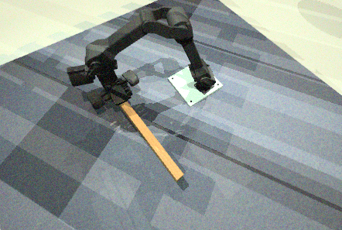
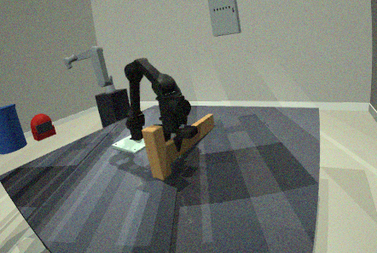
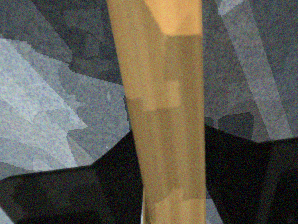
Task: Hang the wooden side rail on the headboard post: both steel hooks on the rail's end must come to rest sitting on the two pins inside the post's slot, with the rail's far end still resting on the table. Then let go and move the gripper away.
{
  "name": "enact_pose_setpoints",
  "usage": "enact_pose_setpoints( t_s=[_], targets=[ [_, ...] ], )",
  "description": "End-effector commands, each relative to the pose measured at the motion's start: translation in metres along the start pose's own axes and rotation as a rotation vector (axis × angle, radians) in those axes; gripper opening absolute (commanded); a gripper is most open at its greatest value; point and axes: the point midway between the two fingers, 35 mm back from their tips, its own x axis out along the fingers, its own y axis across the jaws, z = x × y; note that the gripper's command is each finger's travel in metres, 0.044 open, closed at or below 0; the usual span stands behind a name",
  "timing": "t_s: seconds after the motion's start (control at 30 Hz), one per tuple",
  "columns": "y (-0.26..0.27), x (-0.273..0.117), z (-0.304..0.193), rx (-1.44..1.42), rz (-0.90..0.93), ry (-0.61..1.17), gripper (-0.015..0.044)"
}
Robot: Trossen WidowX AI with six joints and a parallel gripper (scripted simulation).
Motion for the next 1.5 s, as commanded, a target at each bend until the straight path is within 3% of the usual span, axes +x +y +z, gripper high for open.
enact_pose_setpoints(
  t_s=[0.0,1.47],
  targets=[
    [-0.0006,0.0000,-0.0019,-0.001,-0.005,0.007,0.0000],
    [-0.0006,0.0073,-0.0020,-0.001,-0.005,0.007,0.0000]
  ],
)
